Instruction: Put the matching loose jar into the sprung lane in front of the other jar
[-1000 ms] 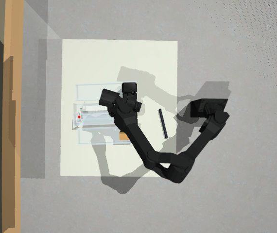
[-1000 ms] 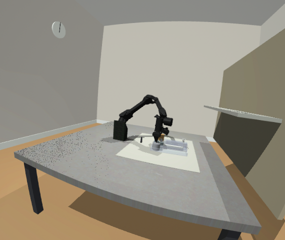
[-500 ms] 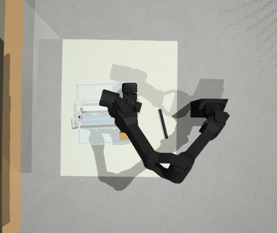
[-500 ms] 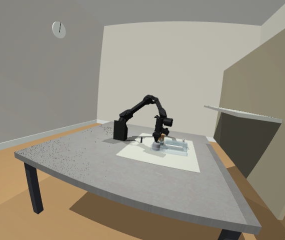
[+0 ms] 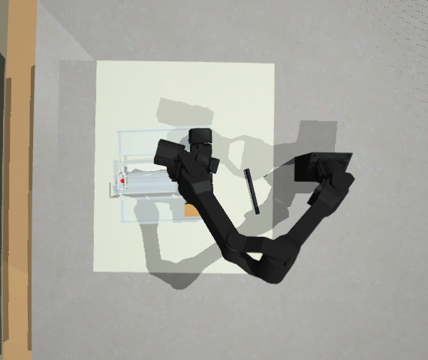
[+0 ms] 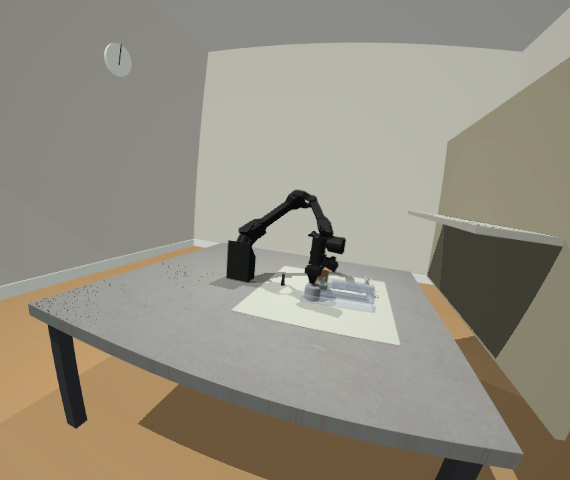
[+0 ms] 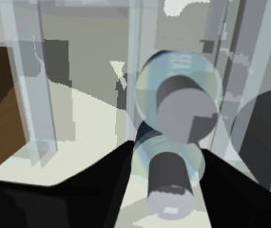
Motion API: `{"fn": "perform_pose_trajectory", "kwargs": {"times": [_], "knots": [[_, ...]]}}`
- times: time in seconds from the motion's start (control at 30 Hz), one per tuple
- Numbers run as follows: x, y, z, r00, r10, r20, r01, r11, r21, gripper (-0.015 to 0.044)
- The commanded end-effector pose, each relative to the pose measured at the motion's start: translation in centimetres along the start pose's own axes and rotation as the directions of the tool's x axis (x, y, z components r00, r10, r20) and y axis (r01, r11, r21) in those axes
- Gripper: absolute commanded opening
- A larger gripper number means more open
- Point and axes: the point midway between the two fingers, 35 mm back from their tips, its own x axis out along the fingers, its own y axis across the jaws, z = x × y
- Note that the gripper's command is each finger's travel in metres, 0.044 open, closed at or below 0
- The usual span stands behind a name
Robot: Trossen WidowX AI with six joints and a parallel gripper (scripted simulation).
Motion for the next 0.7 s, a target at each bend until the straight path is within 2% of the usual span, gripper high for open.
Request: {"fn": "perform_pose_trajectory", "kwargs": {"times": [0.0, 0.67], "knots": [[0.1, 0.18, 0.52, 1.0, 0.007, 0.02, -0.007, 1.0, -0.014, 0.0], [0.11, 0.18, 0.18, 1.0, 0.007, 0.02, -0.007, 1.0, -0.014, 0.0]]}}
